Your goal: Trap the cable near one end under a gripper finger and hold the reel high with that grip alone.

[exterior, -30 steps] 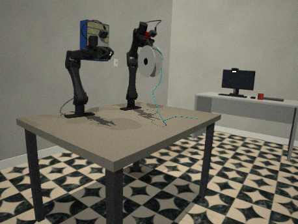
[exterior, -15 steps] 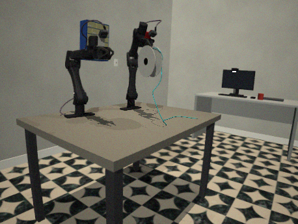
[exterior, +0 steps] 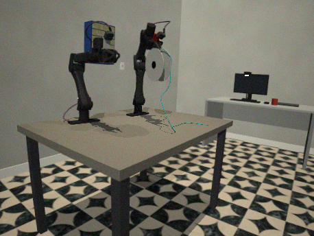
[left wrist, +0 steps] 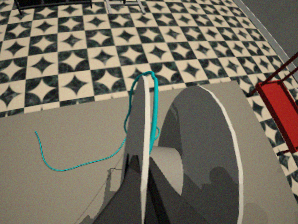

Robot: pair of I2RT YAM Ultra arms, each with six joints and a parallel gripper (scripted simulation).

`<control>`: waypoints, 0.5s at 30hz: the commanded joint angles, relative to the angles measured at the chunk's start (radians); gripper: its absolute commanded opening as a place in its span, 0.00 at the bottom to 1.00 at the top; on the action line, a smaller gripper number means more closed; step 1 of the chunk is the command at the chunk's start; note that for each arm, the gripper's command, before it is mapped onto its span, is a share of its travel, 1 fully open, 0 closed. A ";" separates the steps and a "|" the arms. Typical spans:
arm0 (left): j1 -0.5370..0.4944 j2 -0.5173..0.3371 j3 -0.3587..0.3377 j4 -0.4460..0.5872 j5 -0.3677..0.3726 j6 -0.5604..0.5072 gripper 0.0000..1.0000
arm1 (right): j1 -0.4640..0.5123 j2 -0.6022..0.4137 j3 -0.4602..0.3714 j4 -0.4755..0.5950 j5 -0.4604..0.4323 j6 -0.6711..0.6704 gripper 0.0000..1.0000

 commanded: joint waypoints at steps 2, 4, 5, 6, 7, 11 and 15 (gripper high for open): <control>-0.009 0.003 0.048 0.037 -0.013 -0.011 0.00 | -0.010 -0.020 -0.008 0.001 0.004 -0.007 0.30; -0.009 0.016 0.070 0.017 -0.013 -0.011 0.00 | -0.010 -0.020 -0.008 0.001 0.004 -0.007 0.30; -0.009 0.021 0.081 0.008 -0.013 -0.011 0.00 | -0.010 -0.020 -0.008 0.001 0.004 -0.007 0.30; -0.009 0.026 0.092 0.001 -0.013 -0.010 0.00 | -0.010 -0.020 -0.008 0.001 0.004 -0.007 0.30; -0.009 0.032 0.105 -0.006 -0.013 -0.010 0.00 | -0.010 -0.020 -0.008 0.001 0.004 -0.007 0.30; -0.009 0.057 0.160 -0.040 -0.013 -0.010 0.00 | -0.010 -0.020 -0.008 0.001 0.004 -0.007 0.30; -0.009 0.082 0.214 -0.071 -0.013 -0.010 0.00 | -0.010 -0.020 -0.008 0.001 0.004 -0.007 0.30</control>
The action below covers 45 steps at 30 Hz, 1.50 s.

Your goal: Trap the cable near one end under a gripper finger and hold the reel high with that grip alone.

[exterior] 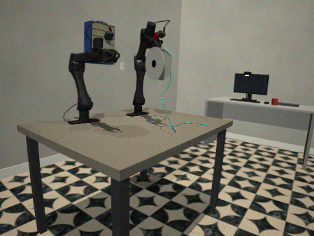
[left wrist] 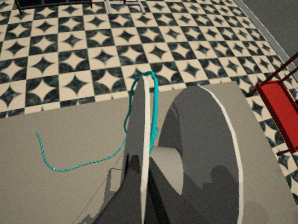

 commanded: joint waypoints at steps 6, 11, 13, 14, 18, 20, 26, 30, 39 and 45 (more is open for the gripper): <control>-0.009 0.026 0.097 0.000 -0.012 -0.011 0.00 | -0.010 -0.020 -0.008 0.001 0.004 -0.007 0.30; -0.009 0.034 0.112 0.006 -0.012 -0.011 0.00 | -0.010 -0.020 -0.008 0.001 0.004 -0.007 0.30; -0.009 0.037 0.115 0.004 -0.012 -0.011 0.00 | -0.010 -0.020 -0.008 0.001 0.004 -0.007 0.30; -0.009 0.038 0.116 0.004 -0.012 -0.011 0.00 | -0.010 -0.020 -0.008 0.001 0.004 -0.007 0.30; -0.009 0.032 0.119 0.003 -0.012 -0.011 0.00 | -0.010 -0.020 -0.008 0.001 0.004 -0.007 0.30; -0.009 0.033 0.119 0.002 -0.012 -0.011 0.00 | -0.010 -0.020 -0.008 0.001 0.004 -0.007 0.30; -0.009 0.034 0.124 0.002 -0.012 -0.011 0.00 | -0.010 -0.020 -0.008 0.001 0.004 -0.007 0.30; -0.009 0.034 0.125 0.002 -0.012 -0.011 0.00 | -0.010 -0.020 -0.008 0.001 0.004 -0.007 0.30; -0.009 0.034 0.127 0.002 -0.012 -0.011 0.00 | -0.010 -0.020 -0.008 0.001 0.004 -0.007 0.30; -0.009 0.034 0.128 0.002 -0.012 -0.011 0.00 | -0.010 -0.020 -0.008 0.001 0.004 -0.007 0.30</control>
